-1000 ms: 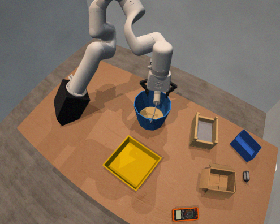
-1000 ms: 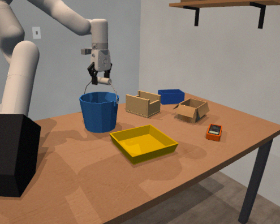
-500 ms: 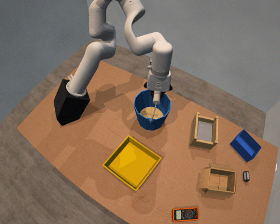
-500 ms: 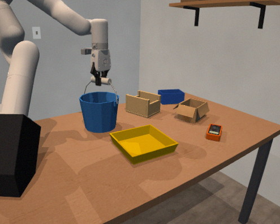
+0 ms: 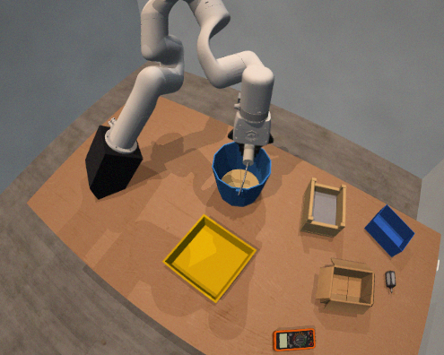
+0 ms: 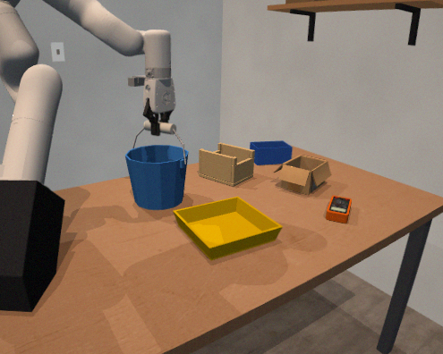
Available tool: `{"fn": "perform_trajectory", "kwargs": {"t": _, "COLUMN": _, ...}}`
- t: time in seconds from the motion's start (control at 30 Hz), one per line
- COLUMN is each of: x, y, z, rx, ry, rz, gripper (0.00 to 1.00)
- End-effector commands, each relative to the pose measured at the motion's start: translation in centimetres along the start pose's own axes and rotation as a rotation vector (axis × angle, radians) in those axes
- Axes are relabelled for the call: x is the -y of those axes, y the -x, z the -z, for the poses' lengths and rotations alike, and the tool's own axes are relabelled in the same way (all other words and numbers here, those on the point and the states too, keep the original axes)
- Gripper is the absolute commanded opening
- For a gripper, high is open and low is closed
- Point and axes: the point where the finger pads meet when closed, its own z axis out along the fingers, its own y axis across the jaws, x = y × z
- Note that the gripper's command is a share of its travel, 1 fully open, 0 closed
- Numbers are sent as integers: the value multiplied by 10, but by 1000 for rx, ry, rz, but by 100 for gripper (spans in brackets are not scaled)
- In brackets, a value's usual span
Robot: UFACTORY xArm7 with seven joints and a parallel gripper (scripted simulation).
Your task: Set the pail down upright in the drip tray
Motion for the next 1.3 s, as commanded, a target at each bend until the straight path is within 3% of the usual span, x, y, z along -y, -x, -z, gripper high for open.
{"fn": "perform_trajectory", "kwargs": {"t": 0.0, "x": -1, "y": 0, "z": 1, "rx": 1, "ry": 3, "rz": 0, "gripper": 0}}
{"fn": "perform_trajectory", "kwargs": {"t": 1.27, "x": -1, "y": 0, "z": 14, "rx": 1, "ry": 3, "rz": 0, "gripper": 0}}
